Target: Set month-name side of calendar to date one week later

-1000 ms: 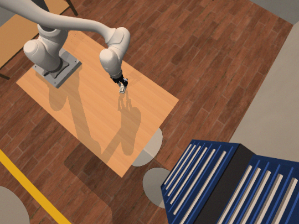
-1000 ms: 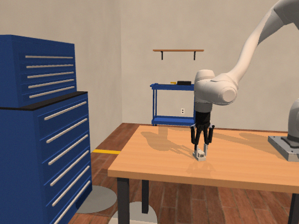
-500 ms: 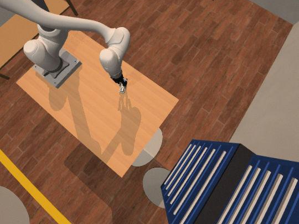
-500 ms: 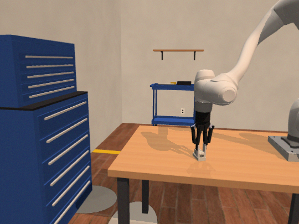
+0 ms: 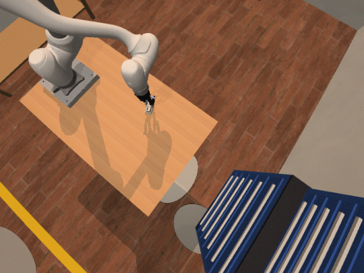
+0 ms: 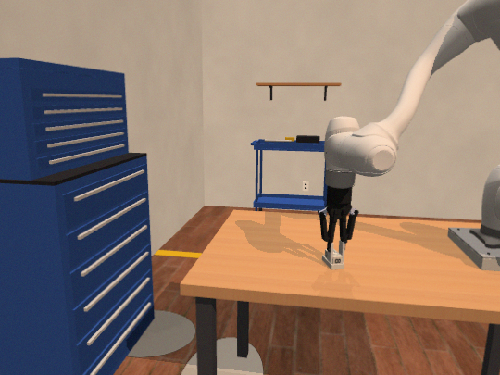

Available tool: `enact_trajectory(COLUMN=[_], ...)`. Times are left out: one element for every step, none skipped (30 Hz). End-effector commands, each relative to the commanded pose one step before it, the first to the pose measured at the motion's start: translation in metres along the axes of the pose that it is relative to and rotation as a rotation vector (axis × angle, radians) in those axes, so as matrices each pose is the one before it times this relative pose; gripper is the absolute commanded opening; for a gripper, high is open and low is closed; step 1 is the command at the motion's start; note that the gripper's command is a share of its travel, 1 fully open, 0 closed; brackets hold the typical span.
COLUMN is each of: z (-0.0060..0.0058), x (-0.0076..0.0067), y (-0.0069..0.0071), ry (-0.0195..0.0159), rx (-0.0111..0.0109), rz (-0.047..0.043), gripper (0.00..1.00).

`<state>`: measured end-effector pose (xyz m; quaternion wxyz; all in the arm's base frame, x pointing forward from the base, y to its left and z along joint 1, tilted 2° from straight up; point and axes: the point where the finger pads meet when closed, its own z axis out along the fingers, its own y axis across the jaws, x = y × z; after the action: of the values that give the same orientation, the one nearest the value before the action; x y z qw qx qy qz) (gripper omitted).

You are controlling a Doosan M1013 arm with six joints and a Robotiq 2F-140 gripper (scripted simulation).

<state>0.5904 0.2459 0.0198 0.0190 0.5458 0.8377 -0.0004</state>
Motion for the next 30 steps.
enact_trajectory(z=[0.00000,0.00000,0.00000,0.00000,0.00000,0.00000,0.00000,0.00000,0.00000,0.00000,0.00000,0.00000,-0.00006,-0.00039,-0.00098,0.00000,0.00000,-0.00174,-0.00261,-0.00353,-0.00445,-0.00532,-0.00611,-0.00679,-0.00730,-0.00765,-0.00779,-0.00773,-0.00744,-0.00695], x=[0.00004,0.00000,0.00000,0.00000,0.00000,0.00000,0.00000,0.00000,0.00000,0.00000,0.00000,0.00000,0.00000,0.00000,0.00000,0.00000,0.00000,0.00000,0.00000,0.00000,0.00000,0.00000,0.00000,0.00000,0.00000,0.00000,0.00000,0.00000,0.00000,0.00000], y=[-0.00004,0.00000,0.00000,0.00000,0.00000,0.00000,0.00000,0.00000,0.00000,0.00000,0.00000,0.00000,0.00000,0.00000,0.00000,0.00000,0.00000,0.00000,0.00000,0.00000,0.00000,0.00000,0.00000,0.00001,0.00000,0.00000,0.00000,0.00001,0.00000,0.00001], ry=[0.00018,0.00000,0.00000,0.00000,0.00000,0.00000,0.00000,0.00000,0.00000,0.00000,0.00000,0.00000,0.00000,0.00000,0.00000,0.00000,0.00000,0.00000,0.00000,0.00000,0.00000,0.00000,0.00000,0.00000,0.00000,0.00000,0.00000,0.00000,0.00000,0.00000], rx=[-0.00003,0.00000,0.00000,0.00000,0.00000,0.00000,0.00000,0.00000,0.00000,0.00000,0.00000,0.00000,0.00000,0.00000,0.00000,0.00000,0.00000,0.00000,0.00000,0.00000,0.00000,0.00000,0.00000,0.00000,0.00000,0.00000,0.00000,0.00000,0.00000,0.00000], rz=[-0.00003,0.00000,0.00000,0.00000,0.00000,0.00000,0.00000,0.00000,0.00000,0.00000,0.00000,0.00000,0.00000,0.00000,0.00000,0.00000,0.00000,0.00000,0.00000,0.00000,0.00000,0.00000,0.00000,0.00000,0.00000,0.00000,0.00000,0.00000,0.00000,0.00000], gripper=[0.25,0.25,0.25,0.25,0.25,0.25,0.25,0.25,0.25,0.25,0.25,0.25,0.25,0.25,0.25,0.25,0.25,0.25,0.25,0.25,0.25,0.25,0.25,0.25,0.25,0.25,0.25,0.25,0.25,0.25])
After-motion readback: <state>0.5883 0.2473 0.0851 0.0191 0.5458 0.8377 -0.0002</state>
